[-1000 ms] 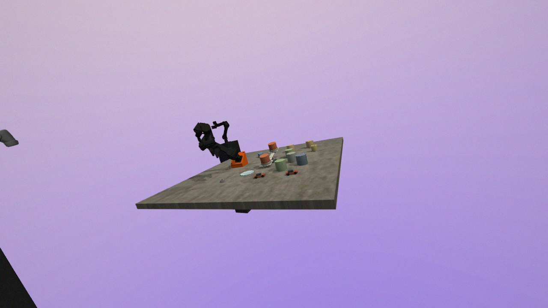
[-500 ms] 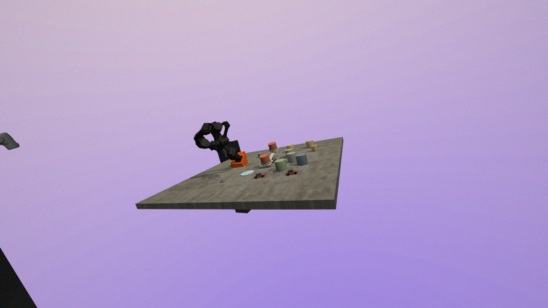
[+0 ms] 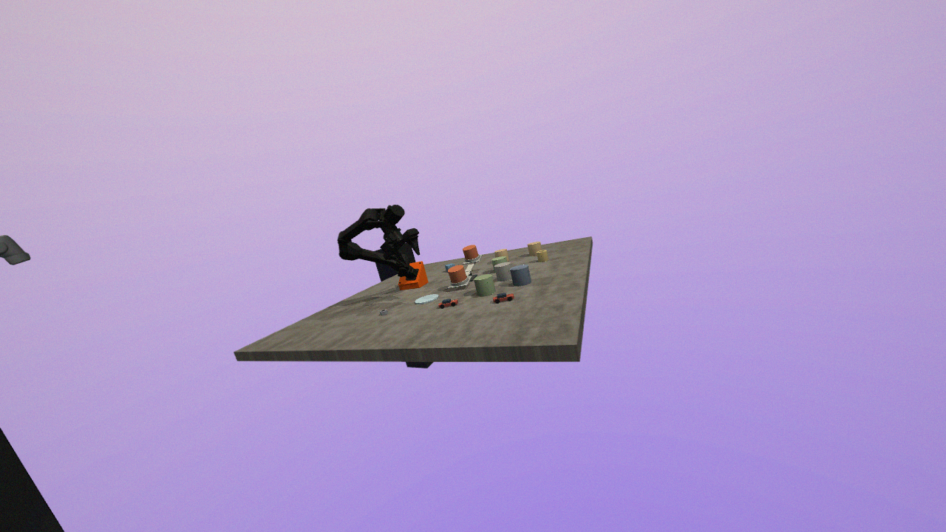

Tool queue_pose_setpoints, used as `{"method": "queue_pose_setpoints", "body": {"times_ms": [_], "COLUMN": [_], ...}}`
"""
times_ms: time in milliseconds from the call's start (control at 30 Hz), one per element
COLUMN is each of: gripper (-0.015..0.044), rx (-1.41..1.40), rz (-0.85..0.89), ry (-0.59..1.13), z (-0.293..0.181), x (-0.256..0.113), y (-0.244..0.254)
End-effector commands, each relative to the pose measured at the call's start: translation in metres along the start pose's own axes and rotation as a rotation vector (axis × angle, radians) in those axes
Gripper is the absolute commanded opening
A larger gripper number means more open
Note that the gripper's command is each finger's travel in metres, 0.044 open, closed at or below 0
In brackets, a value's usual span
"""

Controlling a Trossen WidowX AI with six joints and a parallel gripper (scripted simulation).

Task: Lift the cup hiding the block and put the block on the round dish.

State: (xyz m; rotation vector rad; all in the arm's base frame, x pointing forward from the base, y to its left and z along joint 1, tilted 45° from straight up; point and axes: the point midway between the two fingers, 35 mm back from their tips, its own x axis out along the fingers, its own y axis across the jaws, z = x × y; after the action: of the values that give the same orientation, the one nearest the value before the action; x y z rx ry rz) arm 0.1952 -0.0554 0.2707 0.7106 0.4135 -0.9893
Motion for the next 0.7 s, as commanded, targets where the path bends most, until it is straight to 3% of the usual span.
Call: {"method": "queue_pose_setpoints", "body": {"times_ms": [0,667], "gripper": [0.0440,0.0440], "rx": [-0.138,-0.808], "rz": [0.013,0.138], "ry": [0.016,0.037], "z": [-0.019,-0.118], "x": [0.002,-0.012], "y": [0.010,0.039]}}
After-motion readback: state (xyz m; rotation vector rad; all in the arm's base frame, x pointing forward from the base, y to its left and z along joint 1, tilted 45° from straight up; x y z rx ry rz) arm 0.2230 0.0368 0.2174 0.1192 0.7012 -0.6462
